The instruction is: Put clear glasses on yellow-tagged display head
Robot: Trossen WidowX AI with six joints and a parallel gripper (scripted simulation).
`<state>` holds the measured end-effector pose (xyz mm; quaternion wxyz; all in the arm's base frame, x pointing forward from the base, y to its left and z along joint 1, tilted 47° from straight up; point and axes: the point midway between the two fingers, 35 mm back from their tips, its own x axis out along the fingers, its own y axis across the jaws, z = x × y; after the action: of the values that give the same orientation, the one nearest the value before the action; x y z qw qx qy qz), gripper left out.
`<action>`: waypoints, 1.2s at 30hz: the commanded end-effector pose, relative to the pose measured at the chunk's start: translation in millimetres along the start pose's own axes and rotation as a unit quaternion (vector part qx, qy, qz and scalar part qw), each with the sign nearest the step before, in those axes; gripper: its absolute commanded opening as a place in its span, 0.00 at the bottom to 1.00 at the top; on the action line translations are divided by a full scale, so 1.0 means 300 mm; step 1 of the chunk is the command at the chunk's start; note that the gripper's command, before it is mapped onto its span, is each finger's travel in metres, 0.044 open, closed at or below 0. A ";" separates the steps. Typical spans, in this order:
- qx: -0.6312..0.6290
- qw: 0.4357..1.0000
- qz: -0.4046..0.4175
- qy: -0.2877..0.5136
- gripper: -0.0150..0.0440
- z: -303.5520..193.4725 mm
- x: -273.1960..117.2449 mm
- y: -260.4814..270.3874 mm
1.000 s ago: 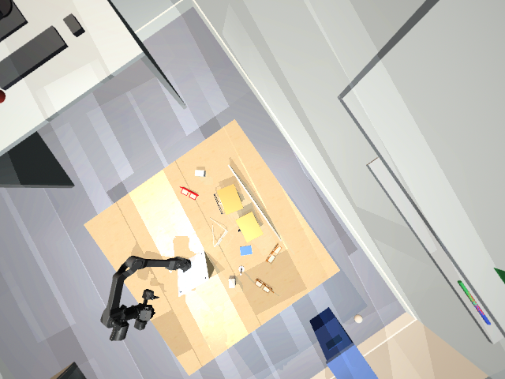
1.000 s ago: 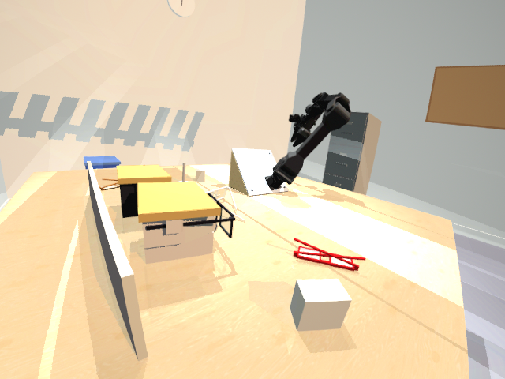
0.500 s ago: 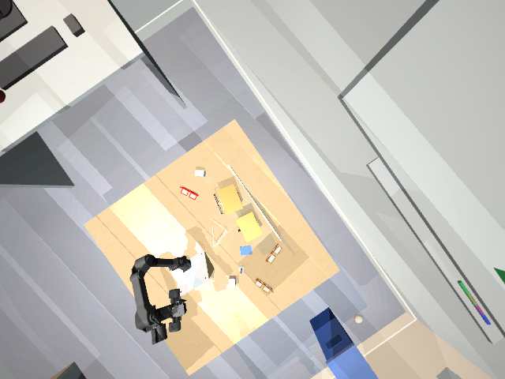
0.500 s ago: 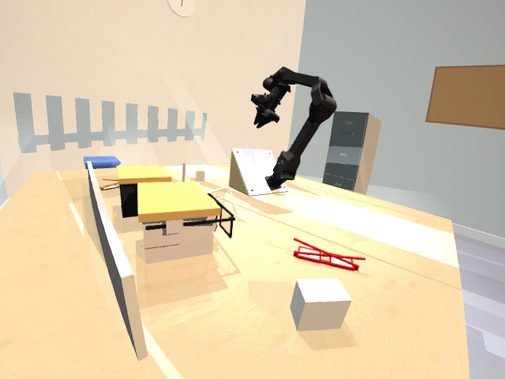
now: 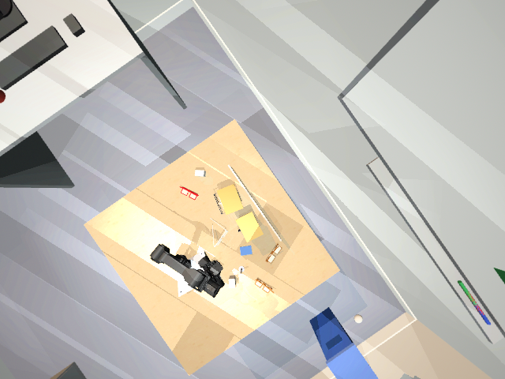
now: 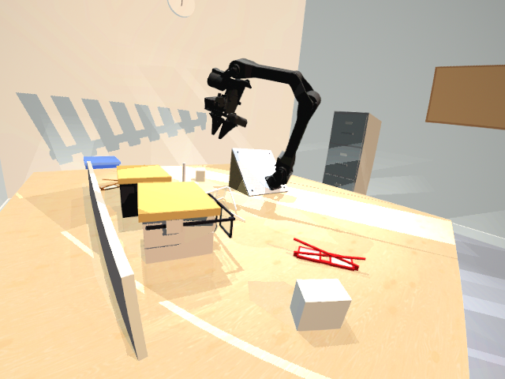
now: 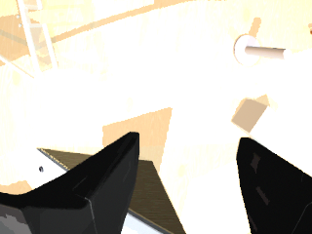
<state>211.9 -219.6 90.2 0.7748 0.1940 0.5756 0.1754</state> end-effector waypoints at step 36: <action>-0.126 0.979 0.147 0.059 0.46 0.306 0.401 0.501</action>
<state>326.5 -43.7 95.1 0.7257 0.1617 0.5575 0.3693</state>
